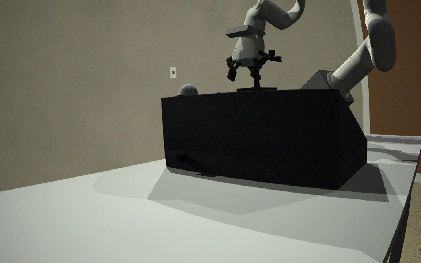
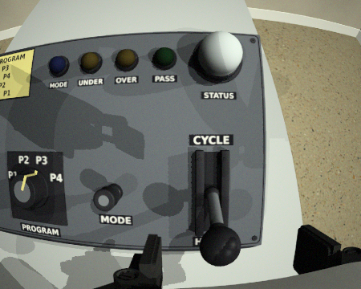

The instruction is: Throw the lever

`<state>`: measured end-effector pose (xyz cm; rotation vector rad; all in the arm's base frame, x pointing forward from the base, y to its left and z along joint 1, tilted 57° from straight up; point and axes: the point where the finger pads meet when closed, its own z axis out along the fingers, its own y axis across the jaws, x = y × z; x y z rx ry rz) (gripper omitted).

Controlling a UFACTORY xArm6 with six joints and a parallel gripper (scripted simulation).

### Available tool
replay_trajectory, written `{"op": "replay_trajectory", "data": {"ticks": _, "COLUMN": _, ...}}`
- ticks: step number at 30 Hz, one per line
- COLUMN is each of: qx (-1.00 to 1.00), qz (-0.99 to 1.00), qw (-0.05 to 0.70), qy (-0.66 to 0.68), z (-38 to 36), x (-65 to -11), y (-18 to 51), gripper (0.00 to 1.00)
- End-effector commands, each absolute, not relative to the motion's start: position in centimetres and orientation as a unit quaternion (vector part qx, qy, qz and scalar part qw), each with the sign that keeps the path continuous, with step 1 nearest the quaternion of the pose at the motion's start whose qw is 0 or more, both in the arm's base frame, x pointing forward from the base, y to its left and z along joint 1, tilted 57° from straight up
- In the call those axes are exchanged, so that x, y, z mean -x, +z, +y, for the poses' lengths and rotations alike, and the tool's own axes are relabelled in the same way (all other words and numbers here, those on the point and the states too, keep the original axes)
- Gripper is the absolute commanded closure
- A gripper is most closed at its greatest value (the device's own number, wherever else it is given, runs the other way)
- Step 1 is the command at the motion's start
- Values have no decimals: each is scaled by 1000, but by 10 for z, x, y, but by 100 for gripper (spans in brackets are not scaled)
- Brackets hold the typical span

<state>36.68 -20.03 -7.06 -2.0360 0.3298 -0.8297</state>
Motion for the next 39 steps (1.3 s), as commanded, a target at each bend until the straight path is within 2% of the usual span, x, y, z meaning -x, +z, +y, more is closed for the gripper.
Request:
{"op": "replay_trajectory", "data": {"ticks": 1, "qx": 821, "qz": 135, "qw": 441, "qy": -336, "z": -205, "x": -371, "y": -73, "gripper": 0}}
{"op": "replay_trajectory", "data": {"ticks": 2, "qx": 821, "qz": 135, "qw": 441, "qy": -336, "z": -205, "x": -371, "y": -73, "gripper": 24}}
{"op": "replay_trajectory", "data": {"ticks": 39, "qx": 821, "qz": 135, "qw": 441, "qy": -336, "z": -203, "x": -369, "y": -74, "gripper": 24}}
